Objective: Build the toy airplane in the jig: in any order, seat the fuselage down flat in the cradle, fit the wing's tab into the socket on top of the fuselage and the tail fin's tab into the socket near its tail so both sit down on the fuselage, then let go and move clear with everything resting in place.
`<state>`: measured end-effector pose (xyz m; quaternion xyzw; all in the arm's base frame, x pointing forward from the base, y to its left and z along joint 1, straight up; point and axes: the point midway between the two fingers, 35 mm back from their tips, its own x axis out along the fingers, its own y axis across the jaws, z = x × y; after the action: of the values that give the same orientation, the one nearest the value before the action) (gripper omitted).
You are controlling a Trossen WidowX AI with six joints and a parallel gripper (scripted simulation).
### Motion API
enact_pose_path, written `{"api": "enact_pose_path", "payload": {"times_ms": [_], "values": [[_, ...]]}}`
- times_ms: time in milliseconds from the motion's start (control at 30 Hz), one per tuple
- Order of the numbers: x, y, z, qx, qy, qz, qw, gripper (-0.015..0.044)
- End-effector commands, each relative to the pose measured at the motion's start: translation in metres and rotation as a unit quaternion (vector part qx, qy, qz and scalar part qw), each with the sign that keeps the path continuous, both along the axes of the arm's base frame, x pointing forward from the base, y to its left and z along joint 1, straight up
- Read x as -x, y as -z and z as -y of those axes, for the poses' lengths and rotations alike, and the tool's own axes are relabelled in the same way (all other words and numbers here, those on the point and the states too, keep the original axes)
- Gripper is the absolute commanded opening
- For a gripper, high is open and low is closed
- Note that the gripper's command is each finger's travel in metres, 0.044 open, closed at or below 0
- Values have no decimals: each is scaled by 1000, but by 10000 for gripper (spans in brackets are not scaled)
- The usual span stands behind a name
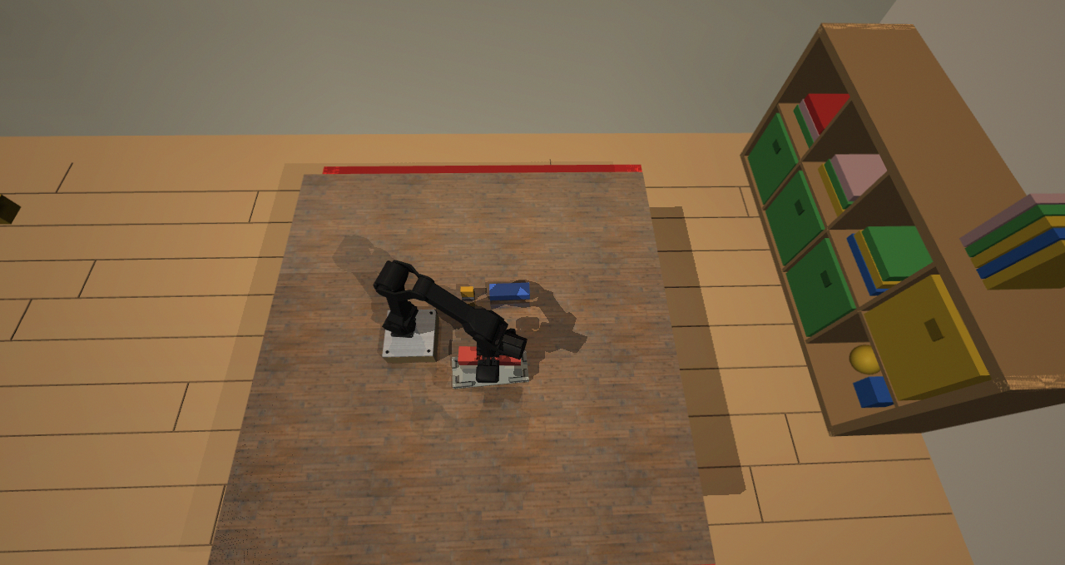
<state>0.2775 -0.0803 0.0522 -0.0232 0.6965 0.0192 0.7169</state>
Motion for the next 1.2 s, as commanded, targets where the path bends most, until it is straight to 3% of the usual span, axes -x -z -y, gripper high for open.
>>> {"api": "enact_pose_path", "payload": {"times_ms": [0, 167, 433, 1167], "values": [[4, 6, 10, 1, -3, -3, 1000, 0], [6, 9, 17, 1, -4, -3, 1000, 0], [6, 9, 17, 1, -4, -3, 1000, 195], [5, 30, 17, 1, -4, -3, 1000, 195]]}}
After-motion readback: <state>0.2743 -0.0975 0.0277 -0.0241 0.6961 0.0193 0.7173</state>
